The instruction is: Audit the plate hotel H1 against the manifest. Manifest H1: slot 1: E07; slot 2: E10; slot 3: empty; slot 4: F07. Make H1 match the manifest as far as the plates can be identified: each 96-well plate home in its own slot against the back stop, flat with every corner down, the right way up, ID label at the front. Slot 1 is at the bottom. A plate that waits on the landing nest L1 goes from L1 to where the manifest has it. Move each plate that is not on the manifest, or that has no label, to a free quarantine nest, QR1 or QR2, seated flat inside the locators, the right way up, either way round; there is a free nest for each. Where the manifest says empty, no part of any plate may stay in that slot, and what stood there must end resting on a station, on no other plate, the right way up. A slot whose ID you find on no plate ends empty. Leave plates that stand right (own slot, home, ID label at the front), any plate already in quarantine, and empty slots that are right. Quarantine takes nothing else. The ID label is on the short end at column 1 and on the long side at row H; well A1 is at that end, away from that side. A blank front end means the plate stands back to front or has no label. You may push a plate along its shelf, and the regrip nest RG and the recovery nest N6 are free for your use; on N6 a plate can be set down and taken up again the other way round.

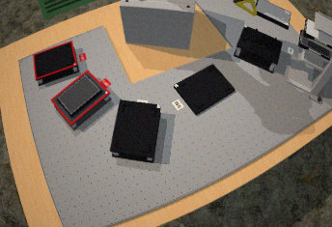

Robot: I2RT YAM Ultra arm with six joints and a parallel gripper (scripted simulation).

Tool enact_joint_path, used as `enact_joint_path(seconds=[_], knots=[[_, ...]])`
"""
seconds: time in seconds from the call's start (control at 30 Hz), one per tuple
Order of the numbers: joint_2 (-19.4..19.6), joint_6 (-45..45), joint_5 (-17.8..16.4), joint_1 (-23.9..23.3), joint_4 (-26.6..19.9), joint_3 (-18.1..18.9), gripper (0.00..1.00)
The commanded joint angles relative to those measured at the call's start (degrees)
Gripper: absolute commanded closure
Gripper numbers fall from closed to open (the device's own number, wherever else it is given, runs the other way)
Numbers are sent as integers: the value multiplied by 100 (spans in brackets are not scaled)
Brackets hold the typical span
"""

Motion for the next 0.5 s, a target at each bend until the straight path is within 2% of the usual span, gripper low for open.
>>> enact_joint_path(seconds=[0.0,0.1,0.47], knots=[[72,-54,-3,-22,248,-6,14],[120,-56,-5,-49,304,-103,14],[248,-86,-26,-45,566,-100,14]])
